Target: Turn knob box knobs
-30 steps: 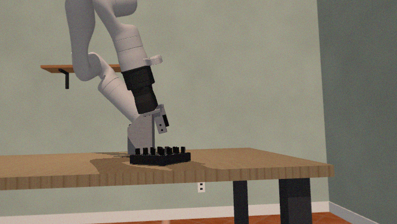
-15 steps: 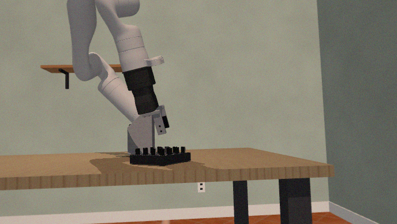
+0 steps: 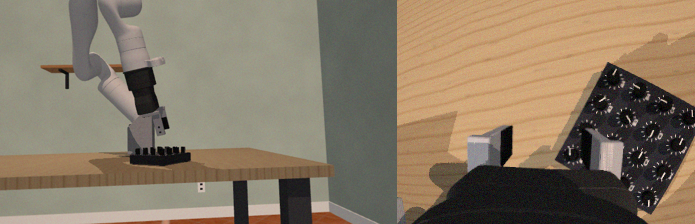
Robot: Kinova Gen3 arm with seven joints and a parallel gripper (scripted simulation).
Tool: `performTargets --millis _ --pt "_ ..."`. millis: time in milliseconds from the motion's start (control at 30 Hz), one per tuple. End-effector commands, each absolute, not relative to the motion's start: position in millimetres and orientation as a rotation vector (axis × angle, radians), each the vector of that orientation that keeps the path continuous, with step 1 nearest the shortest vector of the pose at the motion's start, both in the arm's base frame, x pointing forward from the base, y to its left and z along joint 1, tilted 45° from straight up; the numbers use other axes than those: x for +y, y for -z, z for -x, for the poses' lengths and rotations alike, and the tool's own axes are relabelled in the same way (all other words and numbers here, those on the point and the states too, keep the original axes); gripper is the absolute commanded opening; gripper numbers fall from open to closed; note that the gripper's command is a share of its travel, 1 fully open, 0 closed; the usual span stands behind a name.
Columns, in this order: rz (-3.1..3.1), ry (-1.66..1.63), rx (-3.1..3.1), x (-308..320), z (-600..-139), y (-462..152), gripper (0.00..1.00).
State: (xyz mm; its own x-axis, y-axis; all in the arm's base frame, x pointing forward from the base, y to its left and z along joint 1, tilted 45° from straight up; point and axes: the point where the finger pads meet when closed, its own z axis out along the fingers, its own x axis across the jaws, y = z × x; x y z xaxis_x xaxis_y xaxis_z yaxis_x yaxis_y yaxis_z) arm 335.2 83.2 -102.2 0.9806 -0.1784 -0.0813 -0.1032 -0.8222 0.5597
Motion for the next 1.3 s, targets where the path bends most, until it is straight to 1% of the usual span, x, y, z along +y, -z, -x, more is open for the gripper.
performTargets --millis 0,1267 --pt "-2.539 0.167 -0.208 84.0 -333.1 103.3 1.0" --pt "-2.499 0.09 -0.288 80.3 -337.6 105.6 1.0"
